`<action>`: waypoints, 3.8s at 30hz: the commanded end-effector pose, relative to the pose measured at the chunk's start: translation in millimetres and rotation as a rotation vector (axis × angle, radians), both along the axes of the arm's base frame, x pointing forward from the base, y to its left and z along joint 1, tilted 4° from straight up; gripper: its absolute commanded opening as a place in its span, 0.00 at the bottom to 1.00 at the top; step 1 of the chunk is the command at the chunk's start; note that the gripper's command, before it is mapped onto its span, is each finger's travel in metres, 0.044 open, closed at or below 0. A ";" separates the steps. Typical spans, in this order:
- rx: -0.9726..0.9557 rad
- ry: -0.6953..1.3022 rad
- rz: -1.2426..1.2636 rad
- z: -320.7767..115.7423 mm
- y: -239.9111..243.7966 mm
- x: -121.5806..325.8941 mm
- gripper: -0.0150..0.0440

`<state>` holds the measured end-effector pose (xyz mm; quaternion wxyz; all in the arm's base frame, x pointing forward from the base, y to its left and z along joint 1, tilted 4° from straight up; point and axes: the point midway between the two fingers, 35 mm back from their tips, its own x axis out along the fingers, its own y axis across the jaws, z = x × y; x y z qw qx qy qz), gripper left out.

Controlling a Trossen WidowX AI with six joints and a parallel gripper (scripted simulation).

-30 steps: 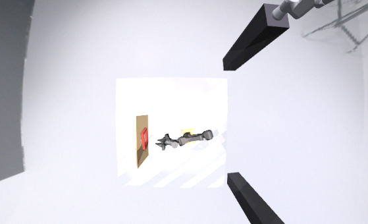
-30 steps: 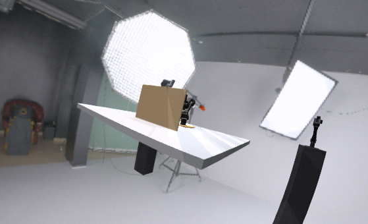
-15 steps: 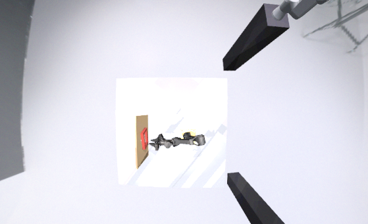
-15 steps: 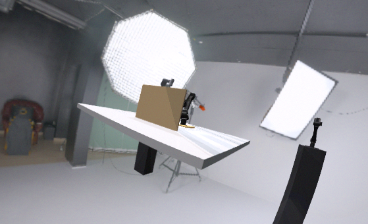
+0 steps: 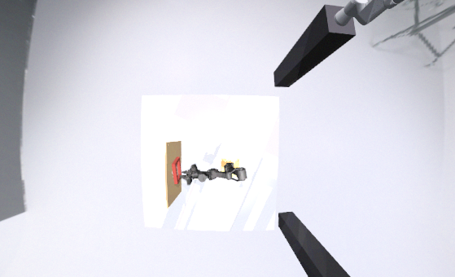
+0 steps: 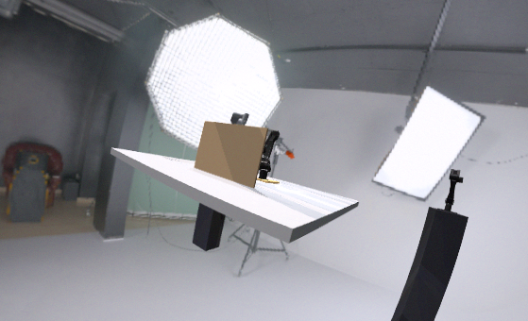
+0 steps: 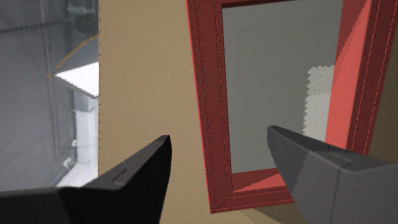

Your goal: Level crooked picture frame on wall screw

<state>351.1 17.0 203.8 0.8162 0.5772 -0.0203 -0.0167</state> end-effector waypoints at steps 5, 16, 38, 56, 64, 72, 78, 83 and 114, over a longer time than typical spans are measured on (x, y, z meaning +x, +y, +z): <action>-0.007 -0.003 0.003 1.4 0.5 4.7 0.69; -0.007 -0.004 0.003 2.7 -0.2 22.1 0.69; -0.007 -0.005 0.003 2.3 -1.4 40.7 0.69; -0.007 -0.005 0.003 2.3 -1.4 40.7 0.69; -0.007 -0.005 0.003 2.6 -1.1 41.0 0.69; -0.007 -0.005 0.003 2.6 -1.1 41.0 0.43; -0.007 -0.005 0.003 2.6 -1.1 41.0 0.33; -0.007 -0.005 0.003 2.6 -1.1 41.0 0.25; -0.007 -0.005 0.003 10.2 1.1 40.6 0.25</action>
